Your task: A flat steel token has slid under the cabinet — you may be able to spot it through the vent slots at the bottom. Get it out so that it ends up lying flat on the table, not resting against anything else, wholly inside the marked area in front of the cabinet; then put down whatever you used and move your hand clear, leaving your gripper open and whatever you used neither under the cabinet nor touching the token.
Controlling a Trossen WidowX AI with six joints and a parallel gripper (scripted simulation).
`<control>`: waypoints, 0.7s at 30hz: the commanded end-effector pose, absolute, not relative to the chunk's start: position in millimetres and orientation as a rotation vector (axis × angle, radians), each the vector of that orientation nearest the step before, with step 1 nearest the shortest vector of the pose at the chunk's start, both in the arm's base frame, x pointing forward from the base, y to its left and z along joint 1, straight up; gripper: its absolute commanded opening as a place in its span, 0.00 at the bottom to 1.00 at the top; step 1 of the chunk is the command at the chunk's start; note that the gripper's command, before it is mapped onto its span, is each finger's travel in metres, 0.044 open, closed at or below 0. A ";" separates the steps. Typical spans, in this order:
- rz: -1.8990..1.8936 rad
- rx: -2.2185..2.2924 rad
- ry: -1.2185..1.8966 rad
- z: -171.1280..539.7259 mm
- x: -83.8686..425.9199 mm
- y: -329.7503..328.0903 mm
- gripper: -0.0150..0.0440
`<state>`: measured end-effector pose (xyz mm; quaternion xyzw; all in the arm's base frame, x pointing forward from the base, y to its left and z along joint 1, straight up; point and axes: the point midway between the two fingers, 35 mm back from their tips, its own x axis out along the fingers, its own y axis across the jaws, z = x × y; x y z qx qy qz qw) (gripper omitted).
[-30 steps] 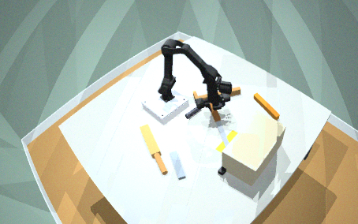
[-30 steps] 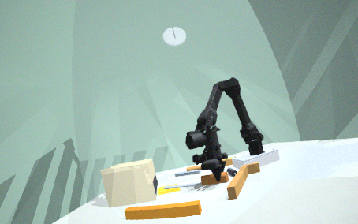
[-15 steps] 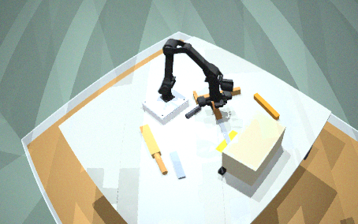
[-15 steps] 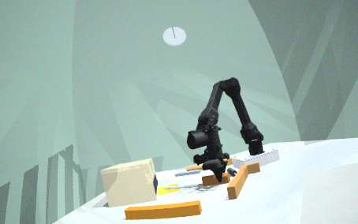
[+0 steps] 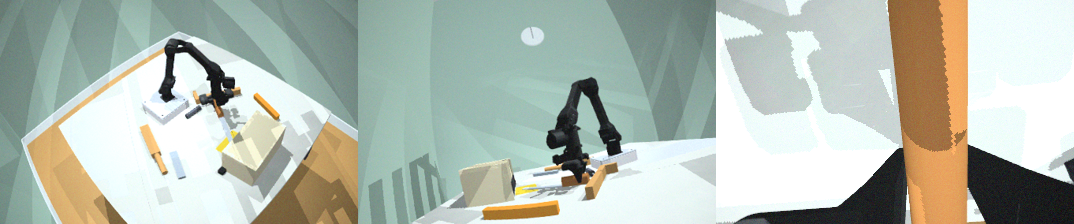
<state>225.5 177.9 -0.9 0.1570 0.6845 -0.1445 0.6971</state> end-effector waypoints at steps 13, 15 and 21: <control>-0.312 0.352 1.527 0.9 222.4 199.4 0.25; -0.312 0.352 1.527 1.0 221.9 201.9 0.25; -0.311 0.353 1.527 1.2 220.4 210.0 0.25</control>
